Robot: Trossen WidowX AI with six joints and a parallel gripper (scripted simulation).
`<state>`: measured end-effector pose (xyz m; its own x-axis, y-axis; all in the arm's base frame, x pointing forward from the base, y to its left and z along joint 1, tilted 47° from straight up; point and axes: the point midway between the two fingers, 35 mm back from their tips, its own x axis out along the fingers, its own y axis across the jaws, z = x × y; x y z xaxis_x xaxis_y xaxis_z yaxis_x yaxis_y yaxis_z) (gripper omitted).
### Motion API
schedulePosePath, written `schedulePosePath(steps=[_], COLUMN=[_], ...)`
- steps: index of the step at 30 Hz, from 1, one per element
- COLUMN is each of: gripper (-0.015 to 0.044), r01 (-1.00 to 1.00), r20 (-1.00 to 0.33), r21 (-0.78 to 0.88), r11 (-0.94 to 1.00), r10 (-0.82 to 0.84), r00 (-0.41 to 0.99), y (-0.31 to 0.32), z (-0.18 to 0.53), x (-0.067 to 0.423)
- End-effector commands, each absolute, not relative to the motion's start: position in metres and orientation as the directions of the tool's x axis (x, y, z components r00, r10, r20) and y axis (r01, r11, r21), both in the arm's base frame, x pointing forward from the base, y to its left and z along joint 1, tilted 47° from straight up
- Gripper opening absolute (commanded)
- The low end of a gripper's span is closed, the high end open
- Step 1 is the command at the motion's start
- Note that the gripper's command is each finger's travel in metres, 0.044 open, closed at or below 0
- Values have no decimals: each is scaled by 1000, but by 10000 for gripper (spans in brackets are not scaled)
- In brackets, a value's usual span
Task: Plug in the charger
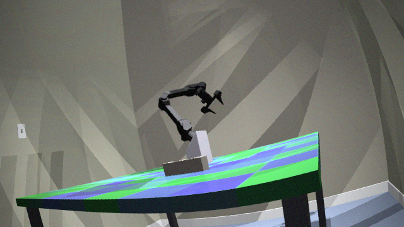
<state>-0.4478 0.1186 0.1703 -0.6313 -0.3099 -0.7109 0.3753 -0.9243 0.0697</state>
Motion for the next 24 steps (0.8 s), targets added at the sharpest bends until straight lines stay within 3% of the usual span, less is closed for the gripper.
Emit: schedulePosePath(steps=[1,24], gripper=[426,440], r01=[372,-89], r20=[-712,-810], r21=[70,147], r11=[-926,-985], r10=[-308,-68], r00=[-631,-583], y=[120,232], z=[170,135], x=[-447,-372])
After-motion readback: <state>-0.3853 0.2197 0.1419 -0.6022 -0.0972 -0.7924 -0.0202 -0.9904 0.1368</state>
